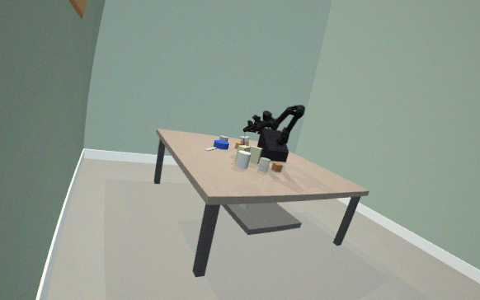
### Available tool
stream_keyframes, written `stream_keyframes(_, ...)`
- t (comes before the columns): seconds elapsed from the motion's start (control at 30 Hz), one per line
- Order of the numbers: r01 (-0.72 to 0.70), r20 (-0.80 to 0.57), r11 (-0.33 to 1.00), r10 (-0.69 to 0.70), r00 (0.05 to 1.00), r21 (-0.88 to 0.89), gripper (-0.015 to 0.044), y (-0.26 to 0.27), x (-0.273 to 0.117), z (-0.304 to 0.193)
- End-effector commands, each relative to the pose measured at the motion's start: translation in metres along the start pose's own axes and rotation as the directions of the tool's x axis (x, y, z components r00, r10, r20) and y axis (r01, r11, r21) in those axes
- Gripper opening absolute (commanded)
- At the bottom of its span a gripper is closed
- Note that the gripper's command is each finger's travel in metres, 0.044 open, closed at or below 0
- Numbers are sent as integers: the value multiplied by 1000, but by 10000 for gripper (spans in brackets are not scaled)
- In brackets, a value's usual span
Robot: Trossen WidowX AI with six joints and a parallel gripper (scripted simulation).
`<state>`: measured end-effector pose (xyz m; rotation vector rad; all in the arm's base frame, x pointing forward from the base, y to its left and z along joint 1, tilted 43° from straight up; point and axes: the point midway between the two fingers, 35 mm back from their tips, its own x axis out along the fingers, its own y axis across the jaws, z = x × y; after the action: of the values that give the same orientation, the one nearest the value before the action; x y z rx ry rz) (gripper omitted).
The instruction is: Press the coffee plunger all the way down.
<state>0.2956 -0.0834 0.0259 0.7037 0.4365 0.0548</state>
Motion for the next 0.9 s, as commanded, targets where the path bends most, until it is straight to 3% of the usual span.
stream_keyframes(0.0,-8,-70,999,12,997,50,121,2,6,-24)
stream_keyframes(0.87,-10,-69,999,13,998,50,121,-1,15,-18)
